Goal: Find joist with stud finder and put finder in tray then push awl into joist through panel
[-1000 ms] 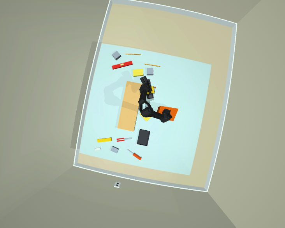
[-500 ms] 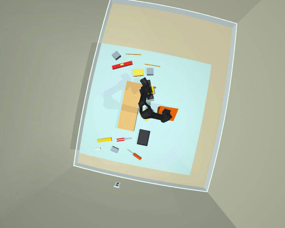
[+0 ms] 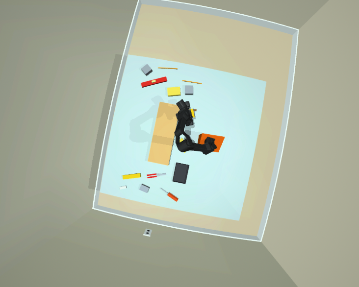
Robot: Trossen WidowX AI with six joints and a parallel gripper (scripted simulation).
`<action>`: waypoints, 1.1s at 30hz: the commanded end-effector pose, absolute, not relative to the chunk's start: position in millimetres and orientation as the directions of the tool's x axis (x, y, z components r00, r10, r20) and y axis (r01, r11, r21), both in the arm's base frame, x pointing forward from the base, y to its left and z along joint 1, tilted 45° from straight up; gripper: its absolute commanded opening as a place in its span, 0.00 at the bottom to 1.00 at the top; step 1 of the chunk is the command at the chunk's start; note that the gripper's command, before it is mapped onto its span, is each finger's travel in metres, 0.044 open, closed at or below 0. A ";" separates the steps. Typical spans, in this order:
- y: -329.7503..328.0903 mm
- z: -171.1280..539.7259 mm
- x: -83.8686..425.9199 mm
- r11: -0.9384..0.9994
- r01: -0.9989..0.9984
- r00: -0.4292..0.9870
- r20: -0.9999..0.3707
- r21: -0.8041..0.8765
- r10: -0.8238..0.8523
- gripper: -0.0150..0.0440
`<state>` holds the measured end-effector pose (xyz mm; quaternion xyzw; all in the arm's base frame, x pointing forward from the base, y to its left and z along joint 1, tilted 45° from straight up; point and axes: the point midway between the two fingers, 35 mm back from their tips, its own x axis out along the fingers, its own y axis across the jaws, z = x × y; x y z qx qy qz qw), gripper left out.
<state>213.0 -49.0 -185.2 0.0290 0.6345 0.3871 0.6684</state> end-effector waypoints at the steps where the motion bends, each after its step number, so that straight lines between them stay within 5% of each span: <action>1: -50.0 -184.2 213.8 0.714 -0.479 -0.095 -0.839 0.510 0.536 0.25; 33: -45.4 -183.1 211.0 0.785 -0.478 -0.033 -0.901 0.394 0.433 0.25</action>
